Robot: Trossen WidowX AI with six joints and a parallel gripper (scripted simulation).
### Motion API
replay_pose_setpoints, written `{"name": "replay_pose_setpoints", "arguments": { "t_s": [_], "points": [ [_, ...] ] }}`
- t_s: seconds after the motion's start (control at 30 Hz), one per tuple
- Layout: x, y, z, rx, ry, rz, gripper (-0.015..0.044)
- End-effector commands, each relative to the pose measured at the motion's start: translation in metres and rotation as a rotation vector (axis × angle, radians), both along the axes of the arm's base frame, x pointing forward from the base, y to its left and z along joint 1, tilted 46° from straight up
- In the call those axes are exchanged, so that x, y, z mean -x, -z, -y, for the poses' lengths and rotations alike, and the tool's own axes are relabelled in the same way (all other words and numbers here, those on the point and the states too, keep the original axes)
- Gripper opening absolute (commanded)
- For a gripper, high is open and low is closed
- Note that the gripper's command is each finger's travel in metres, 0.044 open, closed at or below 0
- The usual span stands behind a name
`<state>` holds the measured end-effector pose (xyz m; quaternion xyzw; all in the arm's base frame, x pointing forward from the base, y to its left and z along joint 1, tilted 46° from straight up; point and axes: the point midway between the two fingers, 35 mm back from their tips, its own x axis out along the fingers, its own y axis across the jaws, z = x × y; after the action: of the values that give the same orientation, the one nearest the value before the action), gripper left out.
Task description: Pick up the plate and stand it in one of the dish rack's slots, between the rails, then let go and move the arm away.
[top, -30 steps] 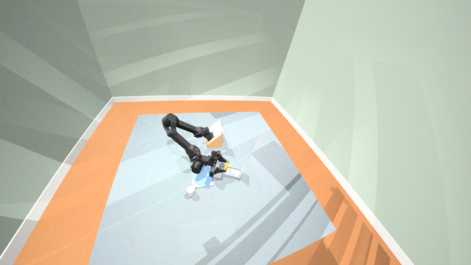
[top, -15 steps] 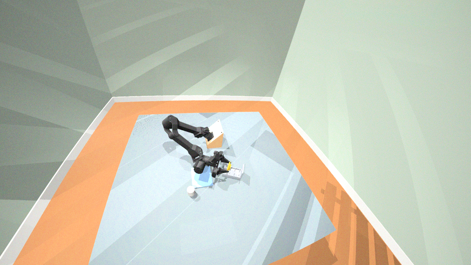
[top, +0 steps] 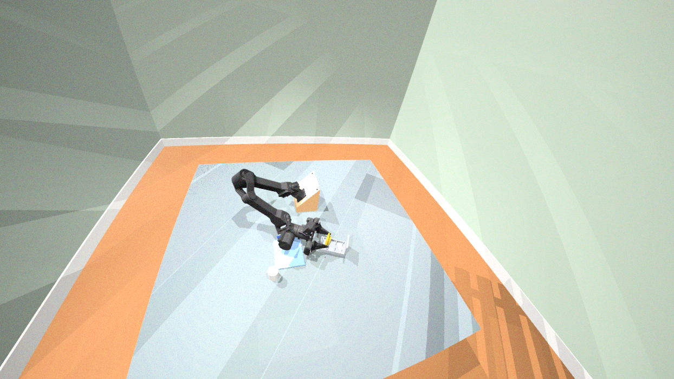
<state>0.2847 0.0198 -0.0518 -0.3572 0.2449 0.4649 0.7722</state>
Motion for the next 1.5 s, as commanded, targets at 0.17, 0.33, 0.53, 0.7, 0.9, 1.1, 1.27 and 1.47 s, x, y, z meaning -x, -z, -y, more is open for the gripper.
{"name": "replay_pose_setpoints", "arguments": {
  "t_s": [0.17,0.33,0.53,0.7,0.9,1.1,1.27,1.47],
  "points": [
    [0.0,0.0,0.0,0.0,-0.001,0.001,0.0053],
    [0.0,0.0,0.0,0.0,-0.001,0.001,0.0184],
    [0.0,0.0,0.0,0.0,-0.001,0.001,0.0341],
    [0.0,0.0,0.0,0.0,-0.001,0.001,0.04],
    [-0.006,-0.022,-0.022,0.004,-0.004,-0.006,0.04],
    [-0.005,-0.076,-0.078,-0.015,-0.002,-0.005,0.04],
    [-0.007,-0.081,-0.085,-0.019,0.001,-0.009,0.04],
    [-0.003,-0.077,-0.089,0.018,0.105,-0.152,0.04]
  ]
}}
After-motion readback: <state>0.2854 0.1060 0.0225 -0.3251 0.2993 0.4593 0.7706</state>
